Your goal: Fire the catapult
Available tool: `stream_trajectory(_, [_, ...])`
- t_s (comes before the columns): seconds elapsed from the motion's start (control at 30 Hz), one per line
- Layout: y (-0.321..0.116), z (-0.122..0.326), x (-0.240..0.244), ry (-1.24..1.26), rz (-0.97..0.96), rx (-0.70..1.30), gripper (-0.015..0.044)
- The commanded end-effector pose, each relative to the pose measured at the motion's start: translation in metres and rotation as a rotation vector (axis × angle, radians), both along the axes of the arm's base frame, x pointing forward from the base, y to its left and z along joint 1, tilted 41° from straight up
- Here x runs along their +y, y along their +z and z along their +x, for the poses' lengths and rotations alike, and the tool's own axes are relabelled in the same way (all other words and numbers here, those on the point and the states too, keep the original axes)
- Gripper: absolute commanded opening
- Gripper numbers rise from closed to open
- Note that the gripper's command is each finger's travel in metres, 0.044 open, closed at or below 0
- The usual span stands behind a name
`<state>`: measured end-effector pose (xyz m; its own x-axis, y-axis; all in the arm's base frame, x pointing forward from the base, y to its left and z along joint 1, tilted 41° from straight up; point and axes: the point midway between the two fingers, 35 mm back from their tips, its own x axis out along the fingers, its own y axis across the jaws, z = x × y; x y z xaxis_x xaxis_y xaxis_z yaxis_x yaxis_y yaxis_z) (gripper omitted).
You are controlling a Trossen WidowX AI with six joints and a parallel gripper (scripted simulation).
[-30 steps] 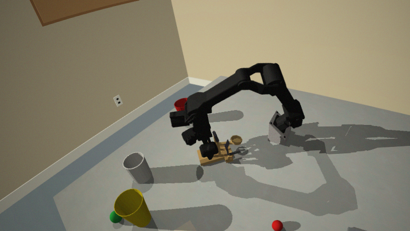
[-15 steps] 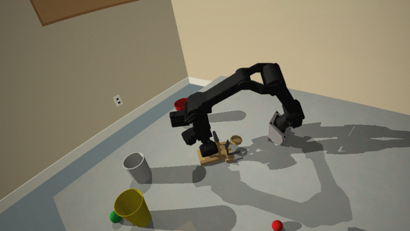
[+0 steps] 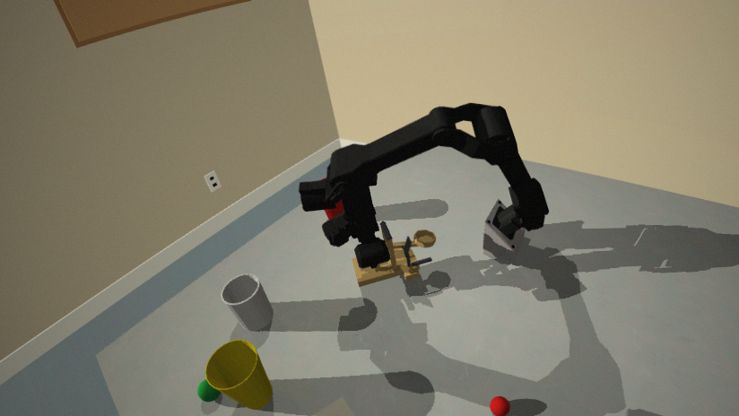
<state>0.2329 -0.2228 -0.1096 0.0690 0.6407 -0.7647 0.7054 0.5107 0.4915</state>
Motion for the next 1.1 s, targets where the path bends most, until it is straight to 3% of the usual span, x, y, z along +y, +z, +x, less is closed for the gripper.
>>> stream_trajectory(0.0, [-0.001,0.001,0.0,0.0,-0.008,-0.004,0.0])
stream_trajectory(1.07, [-0.03,0.004,0.026,0.008,-0.003,-0.002,0.0])
